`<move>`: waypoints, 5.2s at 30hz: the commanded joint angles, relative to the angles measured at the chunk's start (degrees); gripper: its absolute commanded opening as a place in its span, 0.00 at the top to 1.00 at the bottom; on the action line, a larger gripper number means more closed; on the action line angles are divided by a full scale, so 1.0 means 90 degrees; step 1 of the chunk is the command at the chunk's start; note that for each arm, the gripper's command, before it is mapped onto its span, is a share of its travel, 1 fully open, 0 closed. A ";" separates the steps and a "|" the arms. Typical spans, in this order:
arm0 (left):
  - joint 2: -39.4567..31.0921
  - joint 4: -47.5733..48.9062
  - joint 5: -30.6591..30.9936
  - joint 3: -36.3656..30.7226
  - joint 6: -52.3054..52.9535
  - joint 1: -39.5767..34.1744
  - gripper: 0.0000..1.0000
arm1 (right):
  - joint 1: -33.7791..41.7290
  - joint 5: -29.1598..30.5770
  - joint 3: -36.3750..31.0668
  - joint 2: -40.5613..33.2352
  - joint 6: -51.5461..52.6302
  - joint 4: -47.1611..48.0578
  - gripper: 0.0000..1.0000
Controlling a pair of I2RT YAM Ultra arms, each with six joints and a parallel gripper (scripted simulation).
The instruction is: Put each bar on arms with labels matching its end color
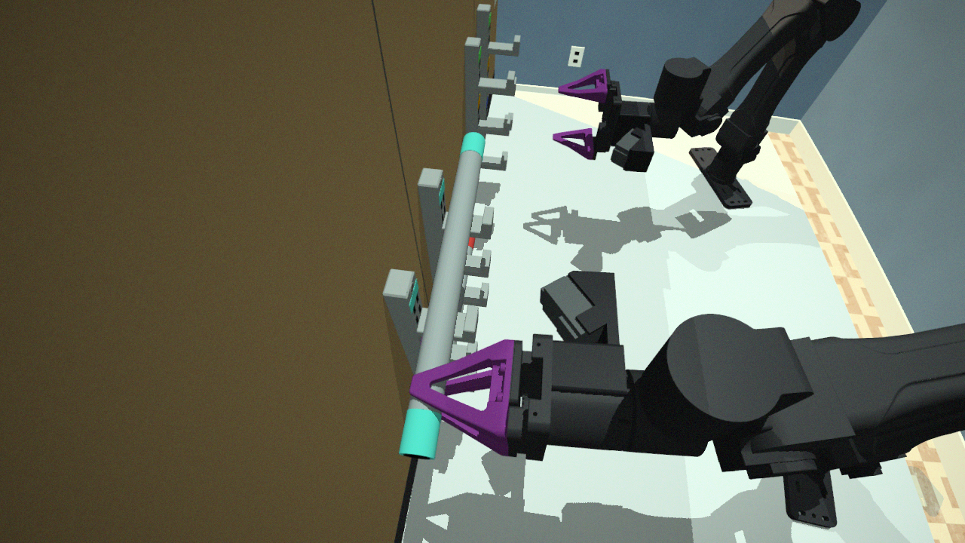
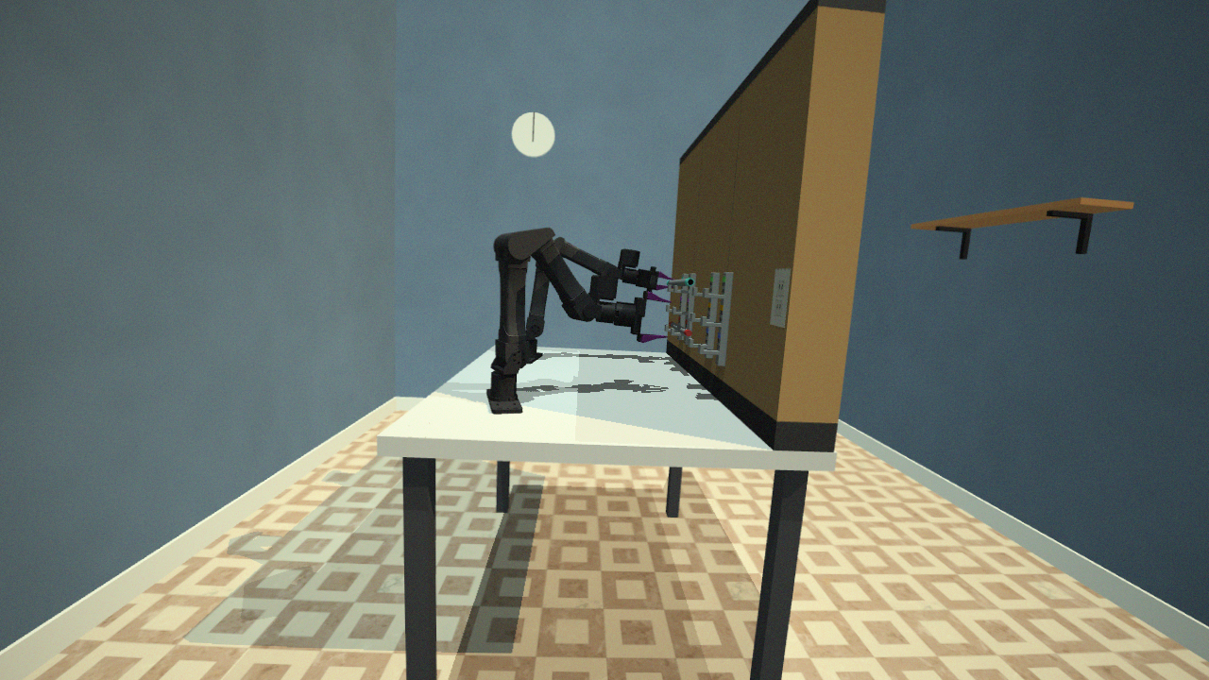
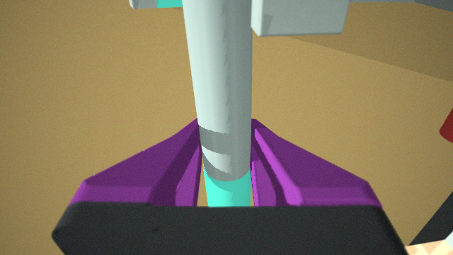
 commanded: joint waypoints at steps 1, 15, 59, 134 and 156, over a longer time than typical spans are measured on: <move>-0.0223 0.0425 0.0006 0.0047 -0.0212 -0.0062 1.00 | -0.0060 -0.0027 0.0010 -0.0221 0.0062 0.0230 0.00; -0.0208 0.0545 0.0005 -0.0059 -0.0212 -0.0062 1.00 | -0.0060 -0.0027 0.0010 -0.0221 0.0062 0.0230 0.00; -0.0148 0.0877 0.0002 -0.0341 -0.0212 -0.0063 1.00 | -0.0060 -0.0027 0.0010 -0.0221 0.0062 0.0230 0.00; -0.0064 0.1226 -0.0006 -0.0604 -0.0213 -0.0066 1.00 | -0.0060 -0.0029 0.0010 -0.0221 0.0062 0.0230 0.00; -0.0038 0.1332 -0.0008 -0.0683 -0.0213 -0.0067 1.00 | -0.0060 -0.0029 0.0010 -0.0221 0.0062 0.0230 0.00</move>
